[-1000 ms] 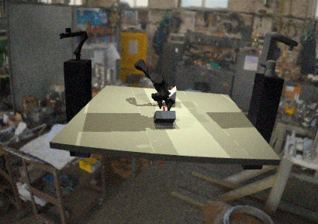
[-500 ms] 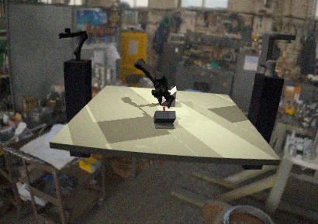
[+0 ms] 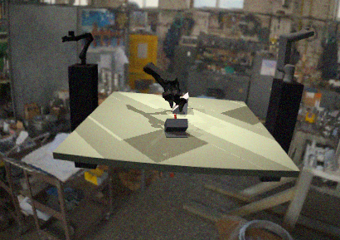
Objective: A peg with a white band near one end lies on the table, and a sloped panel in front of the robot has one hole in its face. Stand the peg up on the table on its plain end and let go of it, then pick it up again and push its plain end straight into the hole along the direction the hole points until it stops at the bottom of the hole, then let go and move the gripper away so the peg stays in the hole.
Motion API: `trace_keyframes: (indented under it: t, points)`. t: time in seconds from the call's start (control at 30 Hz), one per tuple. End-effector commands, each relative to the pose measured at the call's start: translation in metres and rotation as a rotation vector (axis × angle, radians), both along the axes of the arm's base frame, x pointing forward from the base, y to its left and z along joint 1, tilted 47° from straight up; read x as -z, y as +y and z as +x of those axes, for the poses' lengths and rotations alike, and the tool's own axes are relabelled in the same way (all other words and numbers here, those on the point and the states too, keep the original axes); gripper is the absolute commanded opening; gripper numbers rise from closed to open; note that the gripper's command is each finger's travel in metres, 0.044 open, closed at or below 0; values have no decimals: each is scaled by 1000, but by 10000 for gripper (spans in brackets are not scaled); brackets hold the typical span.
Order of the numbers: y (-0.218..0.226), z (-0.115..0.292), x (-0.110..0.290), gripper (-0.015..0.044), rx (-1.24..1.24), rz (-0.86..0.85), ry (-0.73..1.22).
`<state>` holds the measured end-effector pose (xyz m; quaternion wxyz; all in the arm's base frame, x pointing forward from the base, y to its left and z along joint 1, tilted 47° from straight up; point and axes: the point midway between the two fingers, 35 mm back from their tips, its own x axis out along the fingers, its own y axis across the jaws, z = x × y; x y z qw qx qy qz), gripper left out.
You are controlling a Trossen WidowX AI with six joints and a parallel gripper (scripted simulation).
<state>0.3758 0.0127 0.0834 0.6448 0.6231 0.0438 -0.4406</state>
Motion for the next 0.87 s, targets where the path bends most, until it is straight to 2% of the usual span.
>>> trace_keyframes:
  t: [0.0,0.83]
  points:
    - [4,-5,-6,440,1,1,-6]
    - [24,-28,-24,440,-3,-1,-8]
